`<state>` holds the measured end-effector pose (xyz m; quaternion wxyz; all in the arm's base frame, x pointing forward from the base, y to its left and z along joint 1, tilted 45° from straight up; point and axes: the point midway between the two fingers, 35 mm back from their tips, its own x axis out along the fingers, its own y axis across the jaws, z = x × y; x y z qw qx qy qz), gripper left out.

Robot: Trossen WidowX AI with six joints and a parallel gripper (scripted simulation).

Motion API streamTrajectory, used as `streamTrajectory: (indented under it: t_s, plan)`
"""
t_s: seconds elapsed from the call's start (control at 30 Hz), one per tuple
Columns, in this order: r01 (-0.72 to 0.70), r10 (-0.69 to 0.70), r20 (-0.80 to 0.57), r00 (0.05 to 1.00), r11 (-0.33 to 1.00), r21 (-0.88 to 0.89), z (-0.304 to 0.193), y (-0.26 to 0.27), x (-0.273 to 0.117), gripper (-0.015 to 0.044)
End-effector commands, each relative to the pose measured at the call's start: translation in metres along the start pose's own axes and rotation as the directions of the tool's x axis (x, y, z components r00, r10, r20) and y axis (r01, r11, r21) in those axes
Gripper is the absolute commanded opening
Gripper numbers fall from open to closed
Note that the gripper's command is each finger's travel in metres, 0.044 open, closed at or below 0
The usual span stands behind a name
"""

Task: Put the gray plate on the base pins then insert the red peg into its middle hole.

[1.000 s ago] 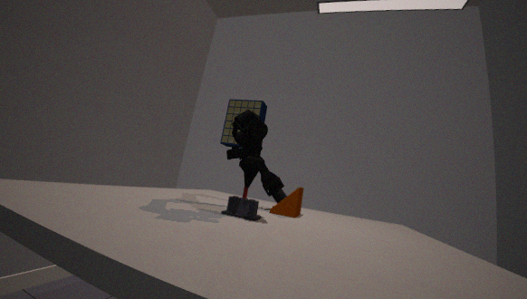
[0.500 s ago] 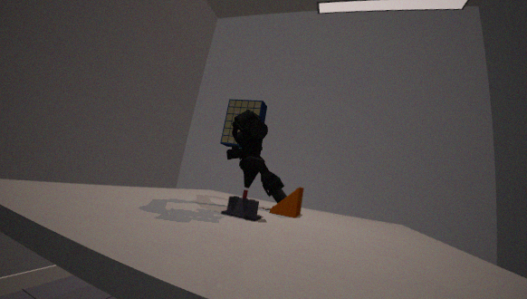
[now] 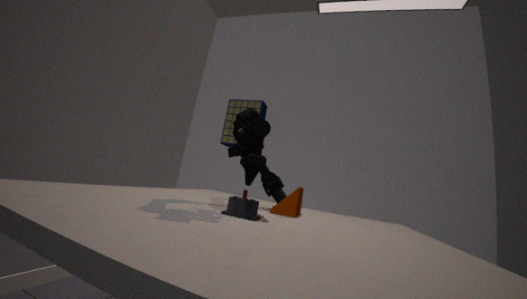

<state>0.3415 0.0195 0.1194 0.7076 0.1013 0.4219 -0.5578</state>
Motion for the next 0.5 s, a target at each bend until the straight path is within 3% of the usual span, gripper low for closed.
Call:
streamTrajectory:
  t_s: [0.0,0.47]
  plan:
    - [-0.001,0.001,-0.003,1.0,1.0,0.008,0.0002,0.0001,-0.0032,0.015]
    - [-0.001,0.001,-0.003,1.0,1.0,0.007,-0.0003,-0.0013,-0.0131,0.015]
